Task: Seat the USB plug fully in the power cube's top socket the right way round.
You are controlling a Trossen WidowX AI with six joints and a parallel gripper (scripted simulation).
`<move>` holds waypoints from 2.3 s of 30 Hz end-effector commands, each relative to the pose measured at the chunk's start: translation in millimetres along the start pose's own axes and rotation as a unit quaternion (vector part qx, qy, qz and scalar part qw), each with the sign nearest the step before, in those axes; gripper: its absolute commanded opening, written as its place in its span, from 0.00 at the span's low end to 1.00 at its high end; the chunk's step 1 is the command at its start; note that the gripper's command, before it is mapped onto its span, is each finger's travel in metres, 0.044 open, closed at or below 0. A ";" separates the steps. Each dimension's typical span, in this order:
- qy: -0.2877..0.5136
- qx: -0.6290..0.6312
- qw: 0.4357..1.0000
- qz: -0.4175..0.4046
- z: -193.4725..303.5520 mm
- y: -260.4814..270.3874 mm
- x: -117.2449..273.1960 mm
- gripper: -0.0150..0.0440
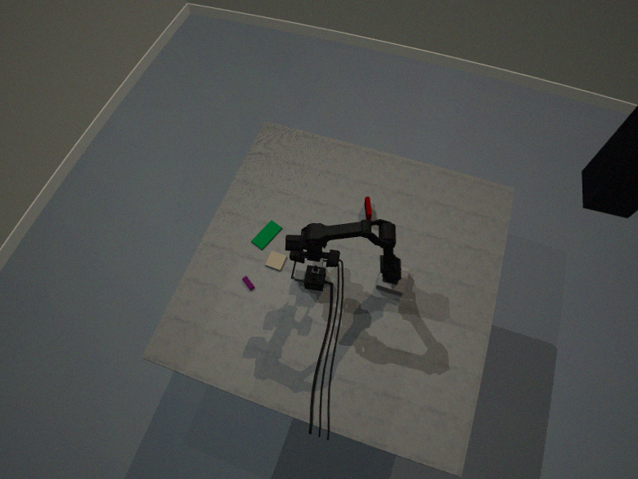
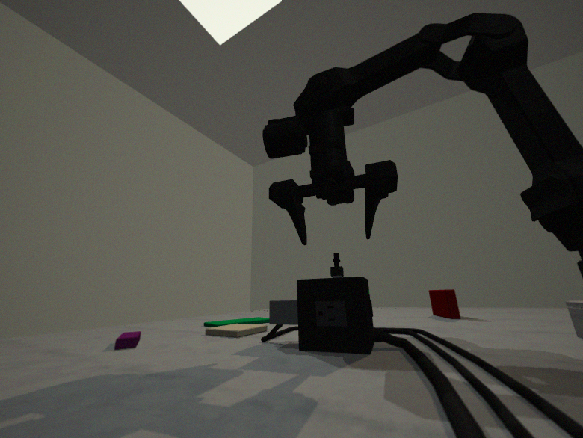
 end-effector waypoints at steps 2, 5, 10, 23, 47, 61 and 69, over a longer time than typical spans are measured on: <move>0.001 -0.002 1.000 0.002 0.0 -0.2 -5.5 1.00; 0.001 -0.002 1.000 0.002 -0.1 -0.2 -8.5 1.00; 0.001 -0.002 1.000 0.002 -0.1 -0.2 -13.6 1.00; 0.001 -0.002 1.000 0.002 -0.1 -0.2 -24.0 1.00; 0.000 -0.001 1.000 0.001 -0.2 -0.1 -22.2 0.25; 0.000 -0.001 1.000 0.001 -0.2 -0.1 -20.8 0.25; 0.000 -0.001 1.000 0.001 -0.2 -0.1 -15.4 0.25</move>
Point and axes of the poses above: the point midway between the two fingers, 35 mm back from their tips, its own x axis back along the fingers, its own y axis across the jaws, z = x × y, the point moved 8 cm from there along x, back along the fingers, and after that the axes turned 7 degrees about -x, right-handed, at the moved point
